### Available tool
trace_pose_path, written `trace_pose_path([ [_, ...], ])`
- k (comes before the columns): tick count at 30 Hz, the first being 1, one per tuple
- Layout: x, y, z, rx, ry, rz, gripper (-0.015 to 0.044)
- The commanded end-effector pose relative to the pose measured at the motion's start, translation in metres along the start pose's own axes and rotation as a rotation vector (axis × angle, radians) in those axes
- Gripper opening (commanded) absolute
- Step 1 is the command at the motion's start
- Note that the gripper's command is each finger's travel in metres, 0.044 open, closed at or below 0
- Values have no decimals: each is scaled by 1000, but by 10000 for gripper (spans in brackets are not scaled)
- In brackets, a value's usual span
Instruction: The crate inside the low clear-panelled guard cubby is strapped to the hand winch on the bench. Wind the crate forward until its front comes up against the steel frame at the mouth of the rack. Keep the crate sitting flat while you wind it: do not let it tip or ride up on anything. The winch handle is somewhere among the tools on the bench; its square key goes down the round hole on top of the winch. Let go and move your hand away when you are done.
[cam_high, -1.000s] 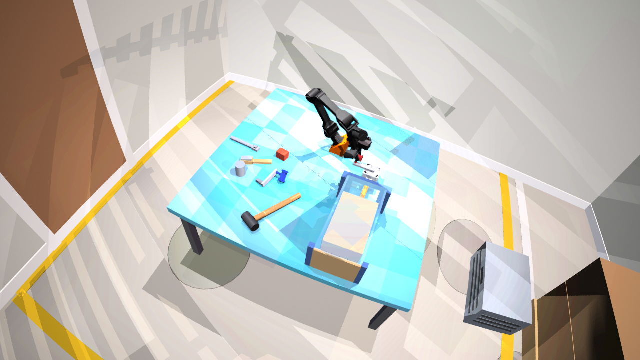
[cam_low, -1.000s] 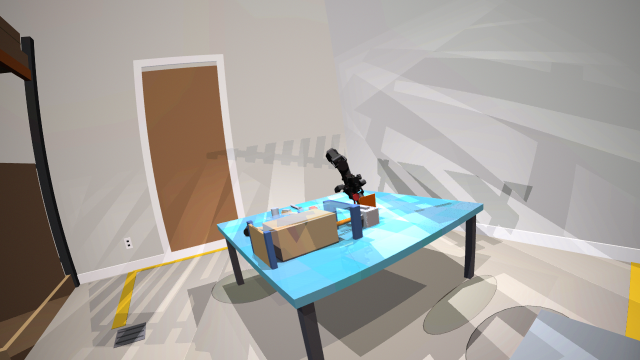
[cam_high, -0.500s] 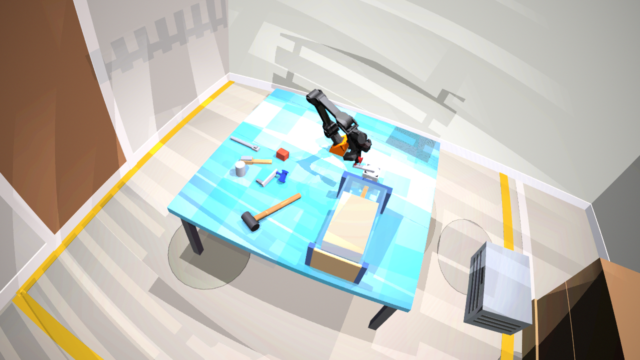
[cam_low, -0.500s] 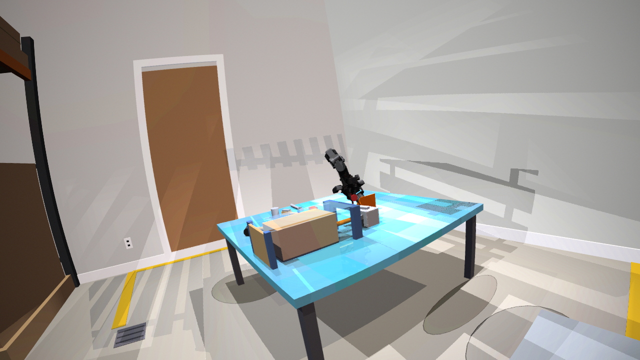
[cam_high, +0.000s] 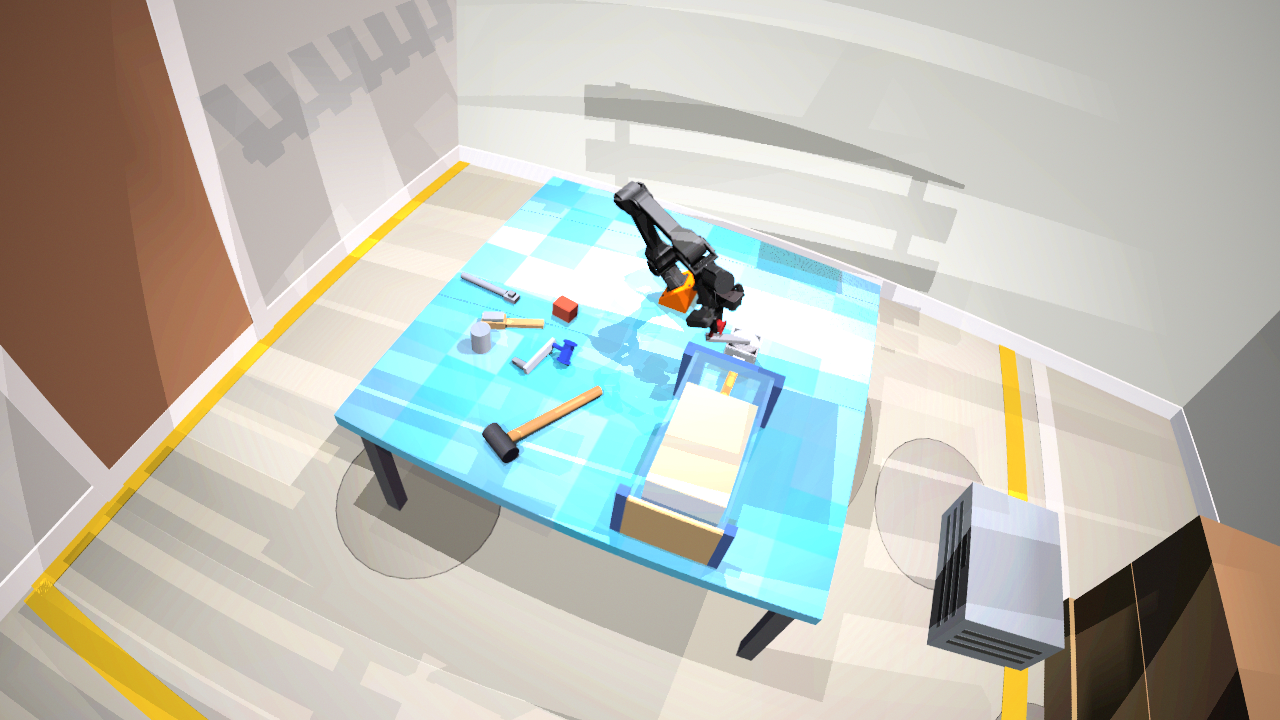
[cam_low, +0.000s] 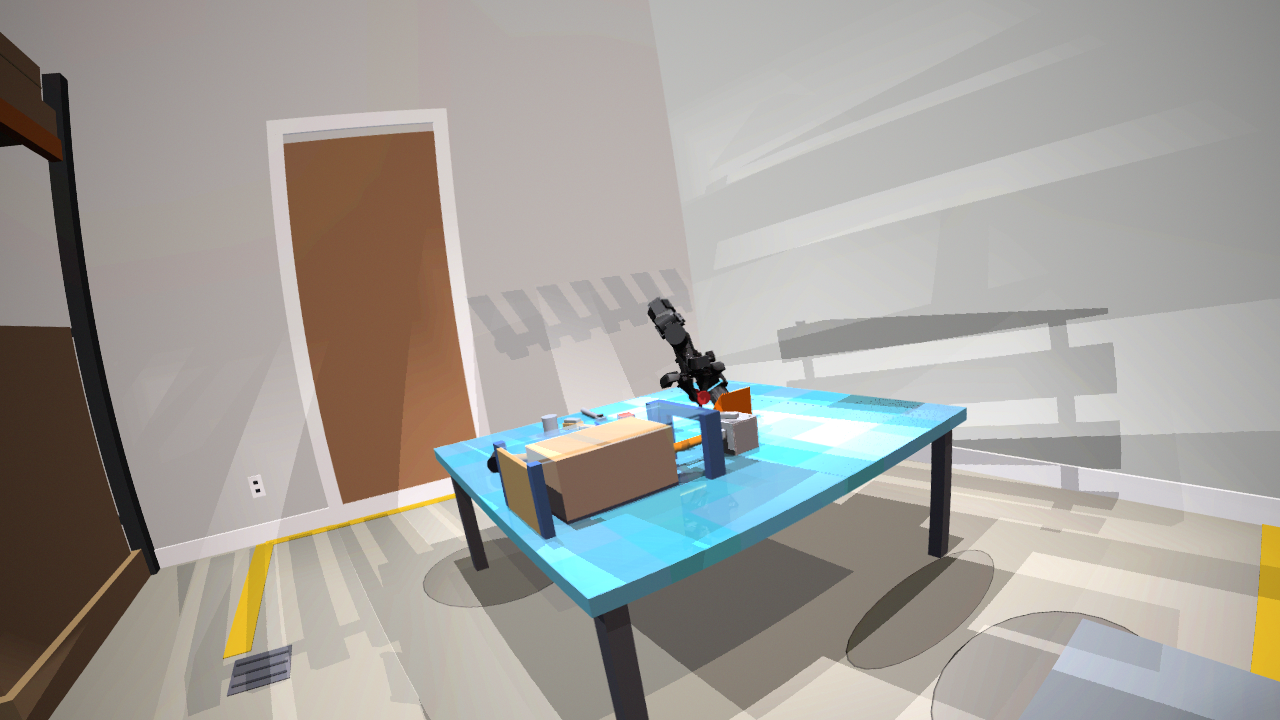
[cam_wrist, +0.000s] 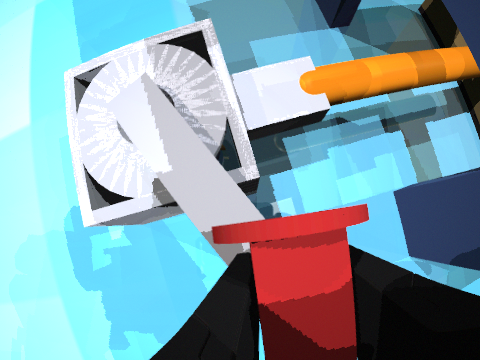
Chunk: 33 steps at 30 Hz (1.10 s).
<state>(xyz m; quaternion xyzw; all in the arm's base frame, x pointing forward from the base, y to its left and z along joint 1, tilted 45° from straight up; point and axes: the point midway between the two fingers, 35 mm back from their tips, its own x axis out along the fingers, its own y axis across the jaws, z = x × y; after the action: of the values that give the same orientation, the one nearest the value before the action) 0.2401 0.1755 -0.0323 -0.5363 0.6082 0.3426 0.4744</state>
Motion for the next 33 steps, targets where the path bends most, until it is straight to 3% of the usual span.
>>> trace_pose_path([
  [1, 4, -10, 6, 5, -3, -17, 0],
  [33, 15, -35, 32, 6, -5, -19, 0],
])
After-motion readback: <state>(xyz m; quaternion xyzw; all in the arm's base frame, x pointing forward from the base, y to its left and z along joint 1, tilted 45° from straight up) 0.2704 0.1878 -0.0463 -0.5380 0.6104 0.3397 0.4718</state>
